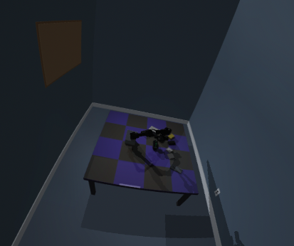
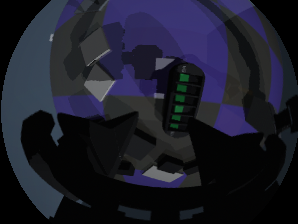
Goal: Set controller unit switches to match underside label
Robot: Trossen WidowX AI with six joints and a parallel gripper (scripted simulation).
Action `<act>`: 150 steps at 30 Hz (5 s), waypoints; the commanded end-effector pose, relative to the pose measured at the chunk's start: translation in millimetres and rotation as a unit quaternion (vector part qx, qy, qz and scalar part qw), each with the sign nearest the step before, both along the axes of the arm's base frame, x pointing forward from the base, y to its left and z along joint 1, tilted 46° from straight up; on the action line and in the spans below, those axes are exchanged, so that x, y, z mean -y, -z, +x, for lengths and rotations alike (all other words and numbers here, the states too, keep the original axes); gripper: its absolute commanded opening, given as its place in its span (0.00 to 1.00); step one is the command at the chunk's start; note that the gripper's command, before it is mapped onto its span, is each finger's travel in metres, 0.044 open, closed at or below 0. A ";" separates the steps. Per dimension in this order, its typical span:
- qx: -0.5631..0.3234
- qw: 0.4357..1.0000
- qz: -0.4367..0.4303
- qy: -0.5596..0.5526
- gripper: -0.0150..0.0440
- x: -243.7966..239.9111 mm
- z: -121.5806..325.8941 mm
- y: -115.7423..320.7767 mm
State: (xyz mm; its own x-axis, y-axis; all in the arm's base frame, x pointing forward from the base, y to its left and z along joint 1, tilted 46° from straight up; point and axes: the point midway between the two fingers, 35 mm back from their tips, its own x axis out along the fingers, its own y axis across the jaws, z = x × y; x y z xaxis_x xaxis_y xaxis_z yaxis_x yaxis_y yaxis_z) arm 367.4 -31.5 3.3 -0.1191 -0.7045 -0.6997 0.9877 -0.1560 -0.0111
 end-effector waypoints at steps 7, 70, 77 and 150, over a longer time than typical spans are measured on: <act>-0.008 1.000 0.001 0.008 0.91 5.4 1.2 -0.1; -0.098 0.990 0.013 0.105 0.25 110.5 -0.4 34.8; -0.098 0.990 0.013 0.105 0.25 110.1 -3.0 34.8; -0.100 0.989 0.013 0.105 0.25 100.0 -67.5 35.4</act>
